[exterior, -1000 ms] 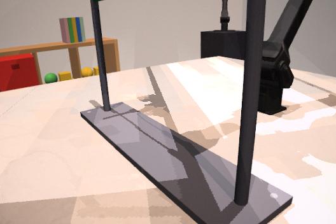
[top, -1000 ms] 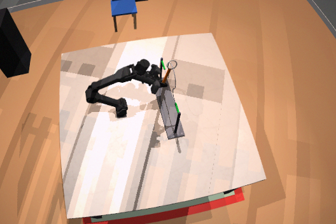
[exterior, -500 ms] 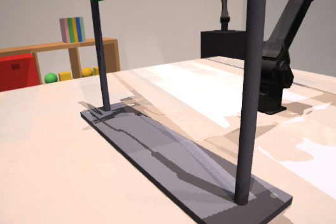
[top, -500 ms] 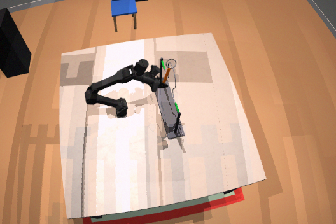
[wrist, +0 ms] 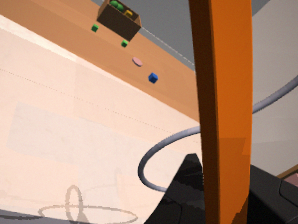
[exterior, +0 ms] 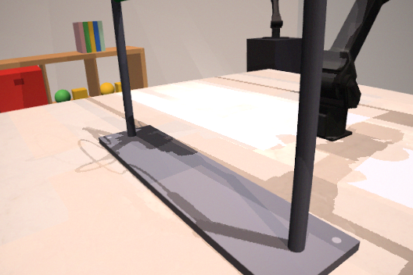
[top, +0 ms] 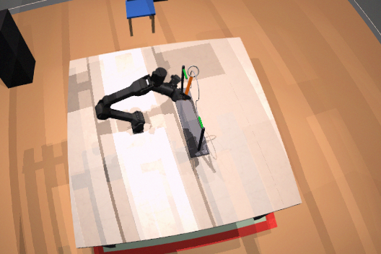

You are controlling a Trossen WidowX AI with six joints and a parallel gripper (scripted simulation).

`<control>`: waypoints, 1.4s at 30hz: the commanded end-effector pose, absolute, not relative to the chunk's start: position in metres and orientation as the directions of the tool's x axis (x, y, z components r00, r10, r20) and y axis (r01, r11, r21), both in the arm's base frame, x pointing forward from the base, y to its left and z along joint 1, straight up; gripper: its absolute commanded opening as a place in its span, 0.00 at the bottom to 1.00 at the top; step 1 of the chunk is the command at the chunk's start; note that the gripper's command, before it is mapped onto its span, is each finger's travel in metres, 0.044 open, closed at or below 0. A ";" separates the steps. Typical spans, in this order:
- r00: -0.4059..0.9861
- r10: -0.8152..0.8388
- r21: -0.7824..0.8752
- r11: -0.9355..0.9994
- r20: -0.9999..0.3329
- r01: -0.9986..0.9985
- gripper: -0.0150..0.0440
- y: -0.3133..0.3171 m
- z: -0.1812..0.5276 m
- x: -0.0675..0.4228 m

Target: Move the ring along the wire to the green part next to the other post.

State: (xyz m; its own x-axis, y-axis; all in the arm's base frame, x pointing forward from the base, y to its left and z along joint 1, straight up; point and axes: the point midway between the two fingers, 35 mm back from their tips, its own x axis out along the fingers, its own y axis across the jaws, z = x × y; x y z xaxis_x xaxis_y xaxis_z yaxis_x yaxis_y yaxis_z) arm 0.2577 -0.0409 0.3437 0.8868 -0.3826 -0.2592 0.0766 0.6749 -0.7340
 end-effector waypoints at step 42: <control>0.891 -0.452 -0.983 0.141 0.040 0.115 0.00 -0.053 0.368 0.256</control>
State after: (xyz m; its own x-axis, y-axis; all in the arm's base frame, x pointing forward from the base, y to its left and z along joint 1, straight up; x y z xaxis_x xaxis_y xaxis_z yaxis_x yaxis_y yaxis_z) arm 0.2580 -0.0526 0.3632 0.8912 -0.4535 0.0110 0.1025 0.1777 -0.9787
